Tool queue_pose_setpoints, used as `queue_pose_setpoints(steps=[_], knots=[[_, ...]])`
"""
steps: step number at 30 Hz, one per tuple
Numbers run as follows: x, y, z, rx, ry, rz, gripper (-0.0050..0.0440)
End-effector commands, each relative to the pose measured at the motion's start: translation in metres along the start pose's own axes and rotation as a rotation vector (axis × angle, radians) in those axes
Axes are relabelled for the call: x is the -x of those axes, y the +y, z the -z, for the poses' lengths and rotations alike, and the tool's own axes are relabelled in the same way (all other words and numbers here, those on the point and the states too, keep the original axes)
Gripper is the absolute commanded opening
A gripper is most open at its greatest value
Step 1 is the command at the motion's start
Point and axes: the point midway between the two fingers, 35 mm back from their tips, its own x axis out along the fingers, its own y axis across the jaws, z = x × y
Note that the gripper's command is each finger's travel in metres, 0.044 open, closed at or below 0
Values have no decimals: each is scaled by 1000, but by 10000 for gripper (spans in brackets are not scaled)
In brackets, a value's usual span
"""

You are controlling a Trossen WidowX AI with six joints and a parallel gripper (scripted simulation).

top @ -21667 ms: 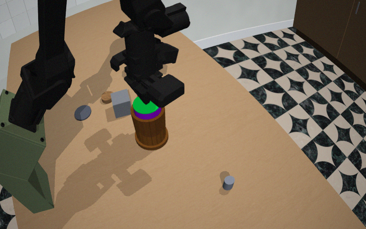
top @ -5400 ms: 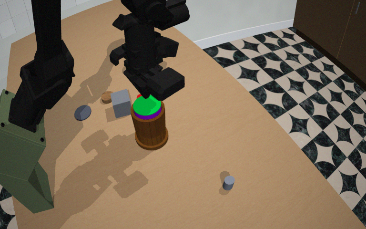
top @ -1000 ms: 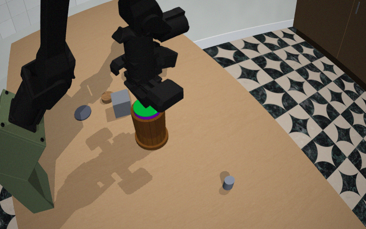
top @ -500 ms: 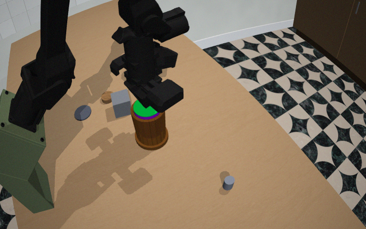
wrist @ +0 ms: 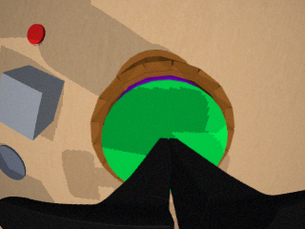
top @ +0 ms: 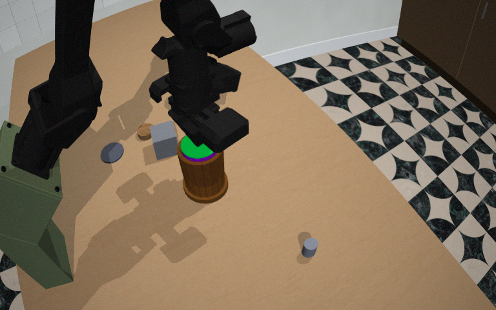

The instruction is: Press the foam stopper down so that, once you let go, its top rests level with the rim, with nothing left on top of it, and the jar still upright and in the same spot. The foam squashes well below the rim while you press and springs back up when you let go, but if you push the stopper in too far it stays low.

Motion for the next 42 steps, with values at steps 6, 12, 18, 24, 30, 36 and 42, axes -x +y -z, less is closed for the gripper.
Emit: queue_pose_setpoints(steps=[6, 12, 18, 24, 30, 36, 42], knots=[[0, 0, 0, 1, -1, -2, 0], [-1, 0, 0, 1, -1, -2, 0], [-1, 0, 0, 1, -1, -2, 0], [-1, 0, 0, 1, -1, -2, 0], [-1, 0, 0, 1, -1, -2, 0], [-1, 0, 0, 1, -1, -2, 0], [-1, 0, 0, 1, -1, -2, 0]])
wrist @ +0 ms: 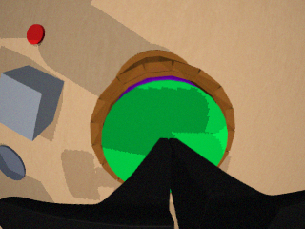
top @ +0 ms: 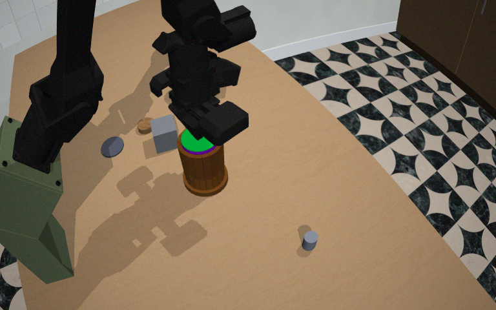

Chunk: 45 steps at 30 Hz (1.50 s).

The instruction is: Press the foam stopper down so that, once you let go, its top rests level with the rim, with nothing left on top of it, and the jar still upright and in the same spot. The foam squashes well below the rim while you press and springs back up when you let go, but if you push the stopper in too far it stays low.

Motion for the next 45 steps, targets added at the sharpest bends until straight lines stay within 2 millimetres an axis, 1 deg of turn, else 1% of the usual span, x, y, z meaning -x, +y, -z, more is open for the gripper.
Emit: queue_pose_setpoints(steps=[1, 45], knots=[[0, 0, 0, 1, -1, -2, 0], [-3, 0, 4, 1, 0, -2, 0]])
